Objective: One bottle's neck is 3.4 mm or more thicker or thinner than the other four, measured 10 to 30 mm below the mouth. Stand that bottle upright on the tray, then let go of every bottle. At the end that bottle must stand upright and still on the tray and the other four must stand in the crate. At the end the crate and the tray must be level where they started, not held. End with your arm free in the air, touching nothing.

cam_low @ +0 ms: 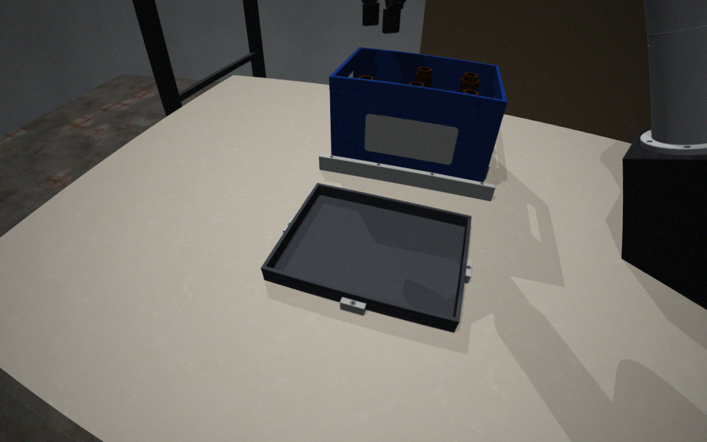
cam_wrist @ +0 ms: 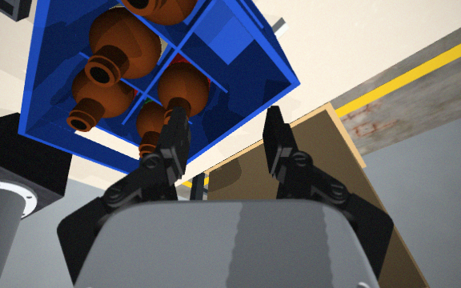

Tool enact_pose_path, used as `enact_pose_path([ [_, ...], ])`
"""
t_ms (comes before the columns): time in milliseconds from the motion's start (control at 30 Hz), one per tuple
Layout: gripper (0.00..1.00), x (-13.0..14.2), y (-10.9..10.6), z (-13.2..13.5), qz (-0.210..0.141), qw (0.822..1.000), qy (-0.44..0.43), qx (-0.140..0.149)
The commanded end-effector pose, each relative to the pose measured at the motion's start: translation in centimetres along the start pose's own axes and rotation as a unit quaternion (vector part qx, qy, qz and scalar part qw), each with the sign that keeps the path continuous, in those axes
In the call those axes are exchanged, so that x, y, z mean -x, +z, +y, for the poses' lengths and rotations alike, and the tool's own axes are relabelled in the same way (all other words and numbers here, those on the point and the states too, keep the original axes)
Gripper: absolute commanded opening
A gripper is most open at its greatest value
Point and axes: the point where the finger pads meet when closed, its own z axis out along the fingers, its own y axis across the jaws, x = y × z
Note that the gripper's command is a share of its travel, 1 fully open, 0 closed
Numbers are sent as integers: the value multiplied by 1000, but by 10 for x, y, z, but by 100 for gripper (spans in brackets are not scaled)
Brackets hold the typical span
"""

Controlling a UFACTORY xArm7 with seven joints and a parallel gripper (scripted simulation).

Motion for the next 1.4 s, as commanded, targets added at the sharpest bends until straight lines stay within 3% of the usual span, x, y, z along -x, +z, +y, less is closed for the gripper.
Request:
enact_pose_path([
  [0,65,-1,-1,1,1,1000,0,2],
  [667,65,-1,1,1,1,1000,0,2],
  [1367,65,-1,22,1,1,1000,0,2],
])
